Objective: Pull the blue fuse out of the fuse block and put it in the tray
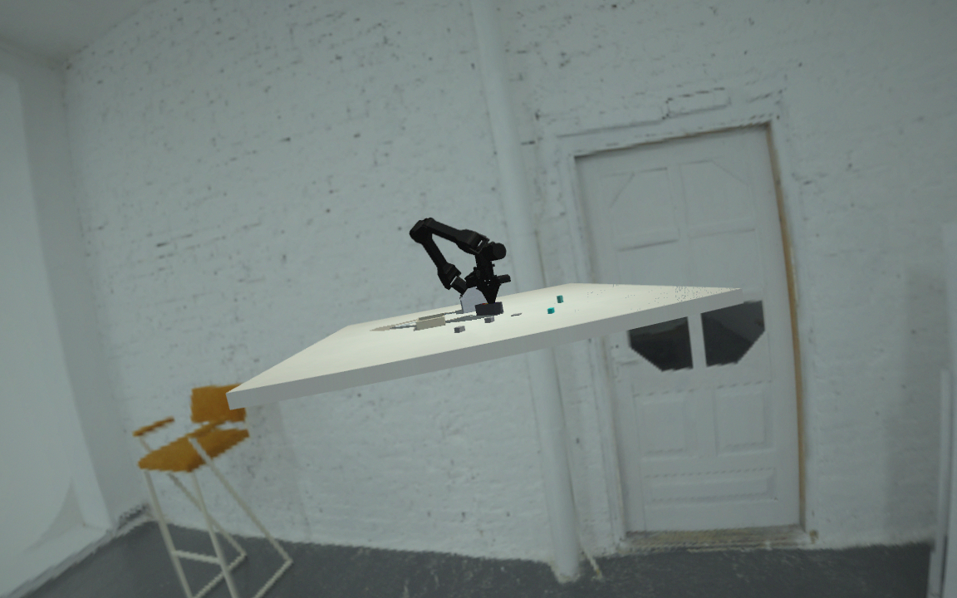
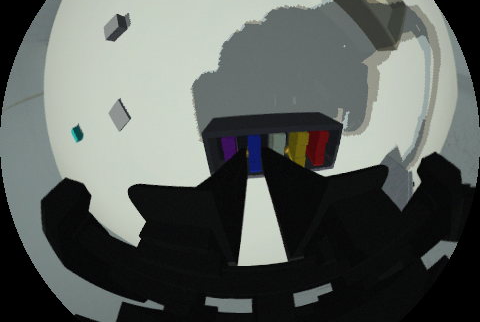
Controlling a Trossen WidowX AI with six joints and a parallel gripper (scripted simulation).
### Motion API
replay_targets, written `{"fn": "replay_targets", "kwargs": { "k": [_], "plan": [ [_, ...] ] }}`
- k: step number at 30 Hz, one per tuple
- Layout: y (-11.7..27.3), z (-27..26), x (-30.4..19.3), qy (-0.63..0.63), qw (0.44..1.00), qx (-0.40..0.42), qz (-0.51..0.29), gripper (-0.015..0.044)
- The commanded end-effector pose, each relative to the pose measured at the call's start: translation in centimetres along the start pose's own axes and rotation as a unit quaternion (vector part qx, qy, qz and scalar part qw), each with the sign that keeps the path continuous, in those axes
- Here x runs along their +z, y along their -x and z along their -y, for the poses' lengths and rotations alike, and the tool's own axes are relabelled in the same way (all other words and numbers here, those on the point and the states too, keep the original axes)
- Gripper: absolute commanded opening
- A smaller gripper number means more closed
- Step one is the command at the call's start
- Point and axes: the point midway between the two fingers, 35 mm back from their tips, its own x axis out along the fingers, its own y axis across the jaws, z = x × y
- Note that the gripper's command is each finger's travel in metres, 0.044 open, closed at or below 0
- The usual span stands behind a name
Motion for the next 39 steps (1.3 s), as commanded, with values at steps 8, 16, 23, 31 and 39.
{"fn": "replay_targets", "kwargs": {
  "k": [8,16,23,31,39],
  "plan": [
    [0.0,0.0,0.0,0.000,1.000,0.000,0.000,0.0000],
    [0.2,0.0,0.0,0.000,1.000,0.000,0.000,0.0000],
    [0.6,0.0,0.0,0.000,1.000,0.000,0.000,0.0000],
    [1.0,-0.1,0.0,0.001,1.000,0.000,0.000,0.0000],
    [1.4,-0.1,0.0,0.001,1.000,0.000,0.000,0.0000]
  ]
}}
